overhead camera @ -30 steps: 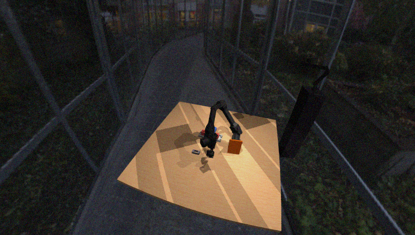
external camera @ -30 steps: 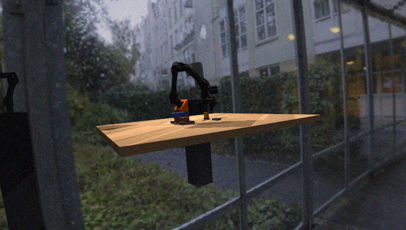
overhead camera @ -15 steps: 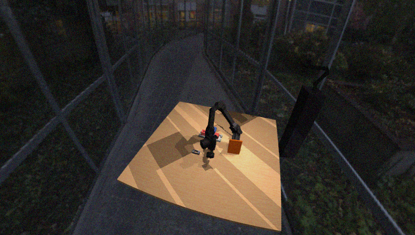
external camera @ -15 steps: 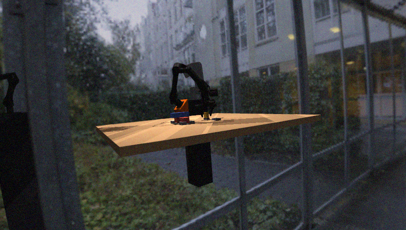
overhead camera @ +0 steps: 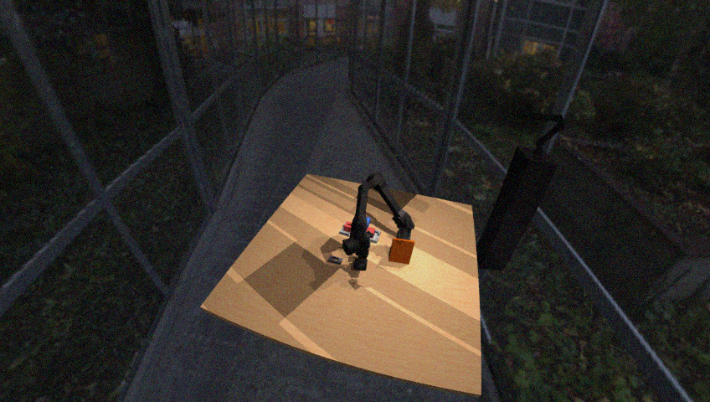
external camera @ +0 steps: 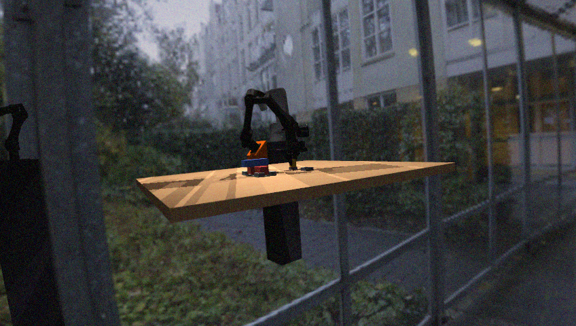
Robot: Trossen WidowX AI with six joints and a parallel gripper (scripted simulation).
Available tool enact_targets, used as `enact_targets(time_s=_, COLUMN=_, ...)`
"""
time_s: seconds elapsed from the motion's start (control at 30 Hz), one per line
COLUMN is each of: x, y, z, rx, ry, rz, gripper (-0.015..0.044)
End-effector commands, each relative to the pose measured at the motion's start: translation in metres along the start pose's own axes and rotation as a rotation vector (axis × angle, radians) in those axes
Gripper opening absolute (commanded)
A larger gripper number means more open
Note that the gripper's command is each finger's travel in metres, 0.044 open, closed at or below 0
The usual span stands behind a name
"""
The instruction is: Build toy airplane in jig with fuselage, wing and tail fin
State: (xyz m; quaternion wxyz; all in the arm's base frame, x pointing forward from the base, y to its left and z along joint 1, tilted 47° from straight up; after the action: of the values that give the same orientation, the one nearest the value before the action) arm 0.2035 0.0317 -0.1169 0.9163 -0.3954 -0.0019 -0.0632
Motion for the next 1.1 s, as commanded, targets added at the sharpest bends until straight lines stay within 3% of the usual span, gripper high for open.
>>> enact_targets(time_s=0.0, x=0.0, y=0.0, z=0.0, rx=-0.002, ry=-0.001, rz=0.007, gripper=0.0013)
enact_targets(time_s=1.07, x=0.006, y=0.006, z=0.081, rx=0.011, ry=0.0, rz=0.011, gripper=0.0)
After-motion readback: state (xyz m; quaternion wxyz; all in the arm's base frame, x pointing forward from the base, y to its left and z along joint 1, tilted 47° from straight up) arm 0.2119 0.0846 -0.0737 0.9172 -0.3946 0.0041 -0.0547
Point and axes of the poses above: the point midway between the two fingers, 35 mm back from their tips, its own z axis back along the fingers, its own y axis across the jaws, x = y × z, the point moved 3 cm from there along z, back along the fingers, and after that the axes turned 5 degrees about -z, right-handed, at the moved point
